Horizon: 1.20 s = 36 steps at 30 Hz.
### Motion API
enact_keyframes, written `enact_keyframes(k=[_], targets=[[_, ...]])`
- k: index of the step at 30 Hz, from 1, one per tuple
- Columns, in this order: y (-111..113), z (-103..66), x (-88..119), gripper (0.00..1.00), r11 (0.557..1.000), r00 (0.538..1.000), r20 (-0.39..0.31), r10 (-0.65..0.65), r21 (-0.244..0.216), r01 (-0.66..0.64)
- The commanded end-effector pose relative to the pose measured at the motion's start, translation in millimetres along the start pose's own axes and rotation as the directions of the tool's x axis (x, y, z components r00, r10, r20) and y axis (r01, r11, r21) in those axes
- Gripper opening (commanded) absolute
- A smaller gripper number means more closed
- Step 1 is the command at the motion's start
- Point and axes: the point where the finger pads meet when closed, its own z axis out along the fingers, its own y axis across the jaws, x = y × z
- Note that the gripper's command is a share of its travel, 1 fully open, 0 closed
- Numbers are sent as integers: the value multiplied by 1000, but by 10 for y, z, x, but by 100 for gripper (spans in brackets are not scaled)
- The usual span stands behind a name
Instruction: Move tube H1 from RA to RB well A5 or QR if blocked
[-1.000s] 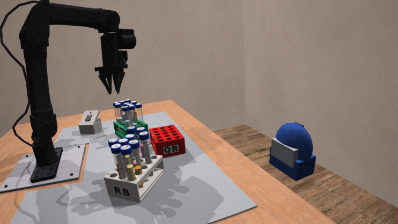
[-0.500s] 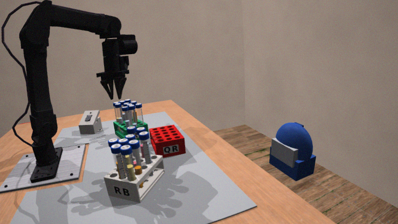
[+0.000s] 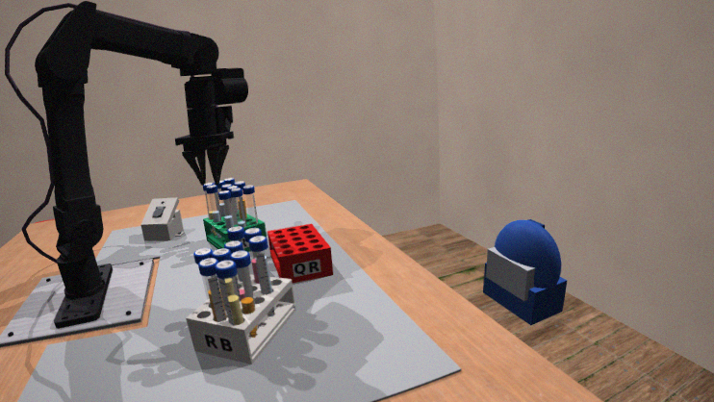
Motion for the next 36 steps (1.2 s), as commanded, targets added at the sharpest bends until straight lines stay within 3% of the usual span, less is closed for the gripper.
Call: enact_keyframes(k=[1, 3, 6, 10, 12, 24, 26, 30, 32, 33, 36], targets=[[-90, -88, -35, 30, 999, 999, 49, 10, 35, -12], [-57, -21, 14, 30, 1000, 999, 30, 10, 22, -11], [-70, -66, -30, 30, 999, 999, 48, 7, 33, -9], [-31, 1, 13, 30, 1000, 1000, 30, 7, 22, -7], [-60, -60, -37, 30, 999, 999, 51, 6, 35, -8], [-8, 40, 11, 30, 1000, 1000, 30, 5, 22, -6], [-39, -20, -42, 30, 999, 999, 52, 5, 35, -7], [1, 61, 7, 30, 1000, 1000, 31, 5, 22, -5], [1, 61, 7, 30, 1000, 1000, 31, 5, 22, -5], [-56, -50, -83, 30, 999, 998, 67, 4, 44, -7], [-54, -41, -88, 30, 999, 998, 67, 4, 44, -7]])
